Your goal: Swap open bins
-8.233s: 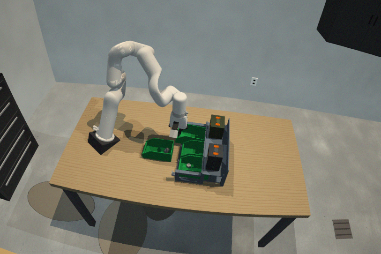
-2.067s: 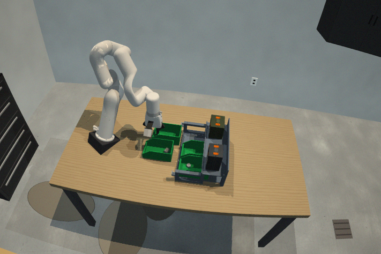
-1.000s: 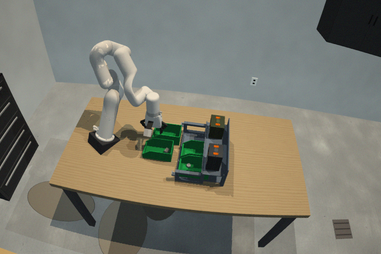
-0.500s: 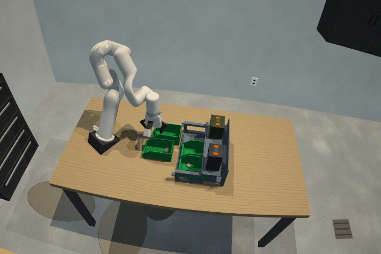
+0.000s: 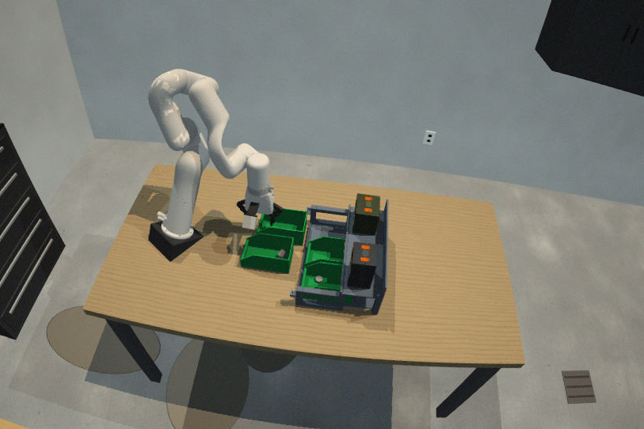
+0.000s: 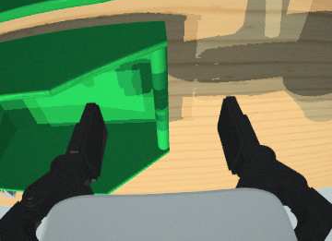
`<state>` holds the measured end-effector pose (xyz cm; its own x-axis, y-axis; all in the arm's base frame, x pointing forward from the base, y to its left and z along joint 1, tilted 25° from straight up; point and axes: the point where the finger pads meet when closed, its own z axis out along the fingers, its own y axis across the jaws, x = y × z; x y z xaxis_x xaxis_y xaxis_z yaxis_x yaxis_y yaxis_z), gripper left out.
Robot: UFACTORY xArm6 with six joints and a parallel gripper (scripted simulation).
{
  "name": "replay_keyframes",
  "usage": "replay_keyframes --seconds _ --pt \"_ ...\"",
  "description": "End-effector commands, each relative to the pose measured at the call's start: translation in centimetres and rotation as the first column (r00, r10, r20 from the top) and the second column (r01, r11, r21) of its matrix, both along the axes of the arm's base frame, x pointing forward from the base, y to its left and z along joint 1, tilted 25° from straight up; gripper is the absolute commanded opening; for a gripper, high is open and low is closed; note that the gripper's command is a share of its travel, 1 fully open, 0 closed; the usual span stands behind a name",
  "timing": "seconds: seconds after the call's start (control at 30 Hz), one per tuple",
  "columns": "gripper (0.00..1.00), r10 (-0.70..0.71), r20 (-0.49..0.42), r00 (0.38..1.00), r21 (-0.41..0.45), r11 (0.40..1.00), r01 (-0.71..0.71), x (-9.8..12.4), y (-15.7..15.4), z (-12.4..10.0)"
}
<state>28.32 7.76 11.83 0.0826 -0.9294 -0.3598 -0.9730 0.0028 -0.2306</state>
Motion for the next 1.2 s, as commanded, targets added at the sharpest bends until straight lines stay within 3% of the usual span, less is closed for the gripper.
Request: replay_keyframes --seconds 0.0,1.17 --pt "0.95 0.0 0.003 1.0 0.0 1.0 0.0 -0.1 -0.2 0.7" --pt "0.95 0.0 0.003 1.0 0.0 1.0 0.0 -1.4 -2.5 6.3"
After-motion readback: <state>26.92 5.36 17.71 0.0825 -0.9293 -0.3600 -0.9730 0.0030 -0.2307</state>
